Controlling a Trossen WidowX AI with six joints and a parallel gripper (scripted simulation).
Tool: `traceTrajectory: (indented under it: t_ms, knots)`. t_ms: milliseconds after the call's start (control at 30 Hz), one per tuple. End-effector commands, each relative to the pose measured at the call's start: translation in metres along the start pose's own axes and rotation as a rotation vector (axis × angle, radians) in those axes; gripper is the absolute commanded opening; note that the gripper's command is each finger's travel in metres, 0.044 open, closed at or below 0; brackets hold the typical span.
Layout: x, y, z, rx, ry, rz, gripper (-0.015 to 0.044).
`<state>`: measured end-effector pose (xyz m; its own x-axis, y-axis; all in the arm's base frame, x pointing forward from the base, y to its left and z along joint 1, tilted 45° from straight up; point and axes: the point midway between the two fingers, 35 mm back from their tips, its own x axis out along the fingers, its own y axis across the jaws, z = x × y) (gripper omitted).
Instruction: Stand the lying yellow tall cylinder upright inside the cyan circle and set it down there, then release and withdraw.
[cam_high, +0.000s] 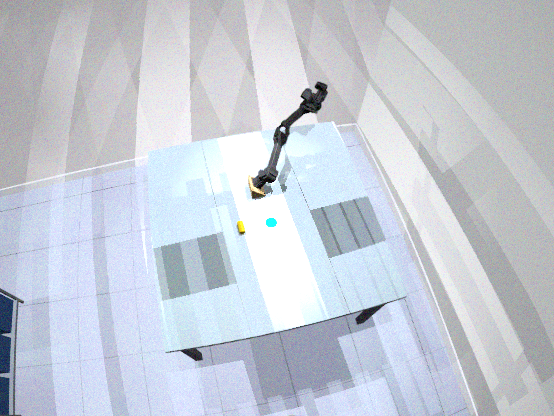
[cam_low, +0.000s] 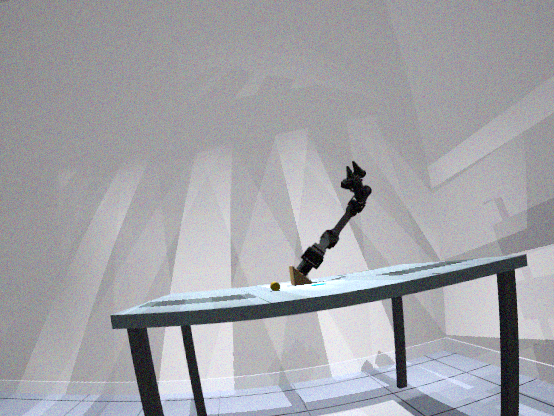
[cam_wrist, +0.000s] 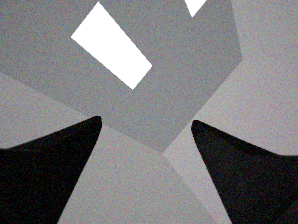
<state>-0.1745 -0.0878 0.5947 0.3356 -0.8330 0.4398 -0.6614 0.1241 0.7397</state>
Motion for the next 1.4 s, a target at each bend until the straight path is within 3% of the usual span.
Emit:
traceTrajectory:
  t_ms: [0, 100, 667, 1000, 1367]
  knots:
    - [0.001, -0.001, -0.002, -0.008, 0.002, -0.004, 0.0374]
    - [0.017, -0.023, -0.034, -0.123, 0.032, -0.056, 0.0309]
    - [0.103, -0.183, -0.155, -0.952, 0.275, -0.39, 0.0309]
    - [0.136, -0.297, -0.179, -1.35, 0.498, -0.612, 0.0309]
    - [0.152, -0.423, -0.17, -1.67, 0.832, -0.867, 0.0309]
